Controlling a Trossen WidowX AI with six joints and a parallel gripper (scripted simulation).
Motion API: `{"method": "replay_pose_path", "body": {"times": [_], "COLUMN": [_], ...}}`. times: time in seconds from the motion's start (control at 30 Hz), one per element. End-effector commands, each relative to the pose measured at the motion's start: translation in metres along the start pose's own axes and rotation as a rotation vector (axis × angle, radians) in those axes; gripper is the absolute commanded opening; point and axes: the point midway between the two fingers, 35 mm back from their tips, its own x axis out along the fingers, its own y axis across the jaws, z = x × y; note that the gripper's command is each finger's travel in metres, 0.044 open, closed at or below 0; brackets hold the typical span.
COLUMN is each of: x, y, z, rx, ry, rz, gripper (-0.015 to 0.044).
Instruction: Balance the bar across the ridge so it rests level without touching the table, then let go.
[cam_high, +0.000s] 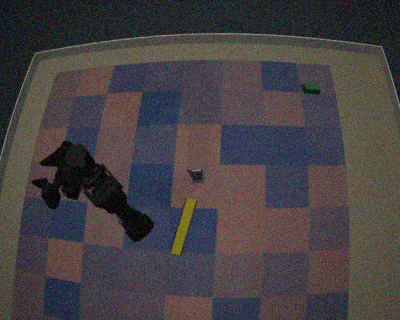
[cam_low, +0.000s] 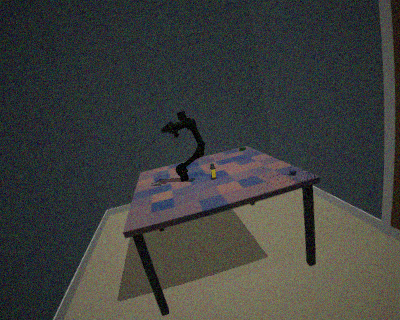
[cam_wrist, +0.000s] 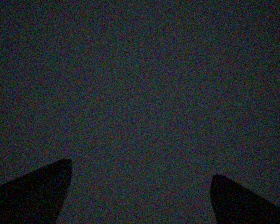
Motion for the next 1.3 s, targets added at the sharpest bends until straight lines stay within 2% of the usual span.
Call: {"method": "replay_pose_path", "body": {"times": [0.0, 0.63, 1.27], "x": [0.014, 0.051, 0.047], "y": [0.015, 0.095, 0.184], "z": [-0.004, -0.014, -0.015], "rx": [0.061, 0.344, 0.644], "ry": [-0.008, 0.033, 0.144], "rz": [0.073, 0.441, 0.792], "gripper": [0.0315, 0.0315, 0.0315]}}
